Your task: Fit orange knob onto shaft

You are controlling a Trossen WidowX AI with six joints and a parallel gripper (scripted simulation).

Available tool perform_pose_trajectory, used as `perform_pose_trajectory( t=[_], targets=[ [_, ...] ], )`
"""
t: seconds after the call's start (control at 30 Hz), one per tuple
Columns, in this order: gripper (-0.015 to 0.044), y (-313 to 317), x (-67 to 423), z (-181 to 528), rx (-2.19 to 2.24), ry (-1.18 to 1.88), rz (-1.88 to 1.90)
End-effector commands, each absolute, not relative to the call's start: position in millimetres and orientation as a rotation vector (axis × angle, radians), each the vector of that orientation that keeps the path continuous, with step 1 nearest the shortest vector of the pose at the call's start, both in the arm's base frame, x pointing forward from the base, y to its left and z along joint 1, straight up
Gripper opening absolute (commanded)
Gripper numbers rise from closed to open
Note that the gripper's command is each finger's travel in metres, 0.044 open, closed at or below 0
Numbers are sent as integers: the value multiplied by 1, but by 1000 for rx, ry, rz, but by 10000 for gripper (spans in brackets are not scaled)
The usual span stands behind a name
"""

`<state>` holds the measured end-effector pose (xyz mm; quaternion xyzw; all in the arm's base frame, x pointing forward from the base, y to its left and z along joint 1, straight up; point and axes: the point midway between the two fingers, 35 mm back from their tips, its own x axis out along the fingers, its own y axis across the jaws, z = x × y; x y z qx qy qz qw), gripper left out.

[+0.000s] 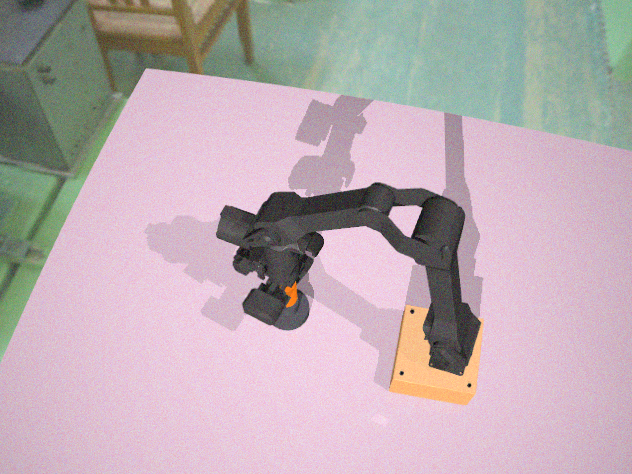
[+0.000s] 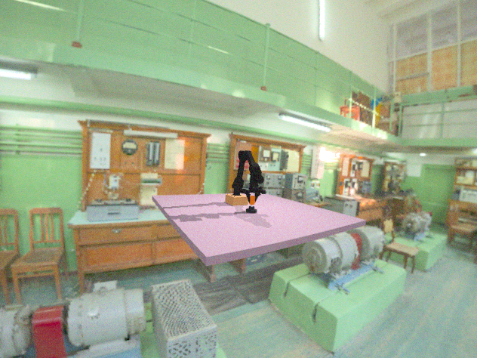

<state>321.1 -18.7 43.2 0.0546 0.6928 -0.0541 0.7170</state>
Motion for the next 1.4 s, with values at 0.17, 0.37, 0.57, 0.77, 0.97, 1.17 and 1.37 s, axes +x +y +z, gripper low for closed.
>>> perform_pose_trajectory(
  t=[0.17,0.37,0.57,0.77,0.97,1.17,1.37],
  targets=[
    [0,-19,320,43,124,1533,-122],
    [0,-19,320,42,124,1533,-122],
    [0,-18,321,47,124,1533,-122],
    [0,-18,322,48,223,1525,-218],
    [0,-19,323,46,291,1517,-283],
    [0,-18,322,44,291,1517,-283],
    [0,-18,321,43,291,1517,-283]
  ],
)
